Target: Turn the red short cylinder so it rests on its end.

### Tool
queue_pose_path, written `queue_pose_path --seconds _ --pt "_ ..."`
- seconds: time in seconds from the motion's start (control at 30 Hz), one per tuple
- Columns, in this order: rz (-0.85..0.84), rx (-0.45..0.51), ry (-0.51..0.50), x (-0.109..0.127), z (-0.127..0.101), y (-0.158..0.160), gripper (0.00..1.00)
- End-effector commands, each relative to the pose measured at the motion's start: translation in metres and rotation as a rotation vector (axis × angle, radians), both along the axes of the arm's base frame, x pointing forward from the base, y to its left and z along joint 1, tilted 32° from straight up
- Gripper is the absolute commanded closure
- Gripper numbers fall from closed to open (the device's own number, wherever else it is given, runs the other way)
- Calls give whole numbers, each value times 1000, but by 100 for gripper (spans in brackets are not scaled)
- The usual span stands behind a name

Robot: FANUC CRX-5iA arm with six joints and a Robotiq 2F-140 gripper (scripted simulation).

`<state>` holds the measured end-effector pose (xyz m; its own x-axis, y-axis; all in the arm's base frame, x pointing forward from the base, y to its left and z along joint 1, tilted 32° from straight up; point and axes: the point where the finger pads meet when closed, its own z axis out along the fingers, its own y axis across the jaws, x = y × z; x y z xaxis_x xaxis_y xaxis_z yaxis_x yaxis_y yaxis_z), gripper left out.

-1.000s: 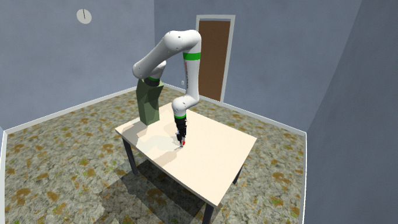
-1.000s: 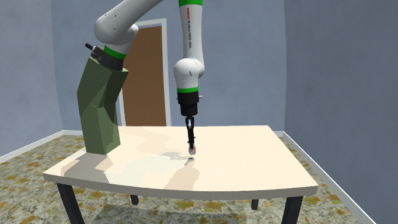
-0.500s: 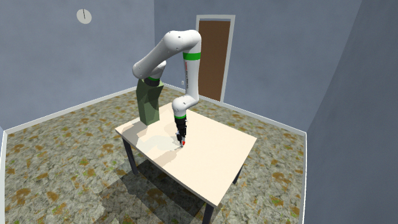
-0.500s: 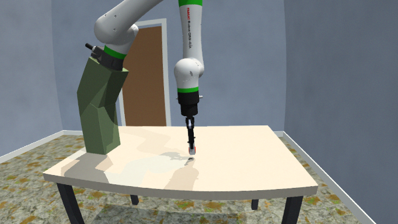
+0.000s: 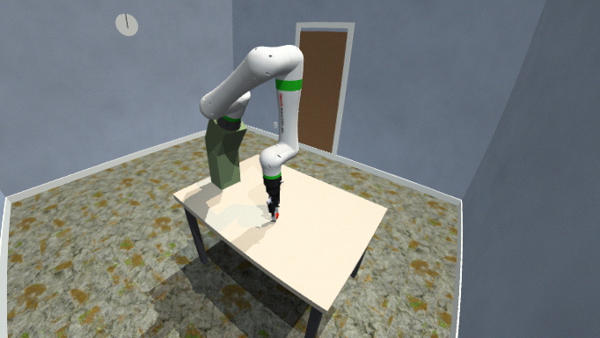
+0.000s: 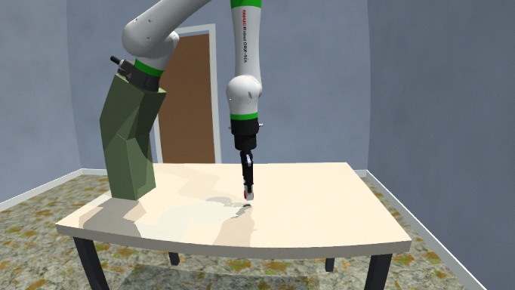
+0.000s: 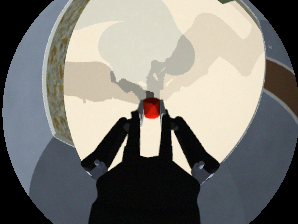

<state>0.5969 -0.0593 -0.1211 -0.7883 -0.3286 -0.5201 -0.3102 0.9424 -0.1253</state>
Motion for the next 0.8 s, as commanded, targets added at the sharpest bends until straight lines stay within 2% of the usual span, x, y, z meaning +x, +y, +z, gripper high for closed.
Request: queue_pose_path --seconds 0.0,0.2,0.43,0.77 --pt "100 -168 -5 0 0 0 81" --pt "335 -314 -10 0 0 0 81" --pt "427 -371 -12 0 0 0 81" --pt "450 -385 -13 0 0 0 81"
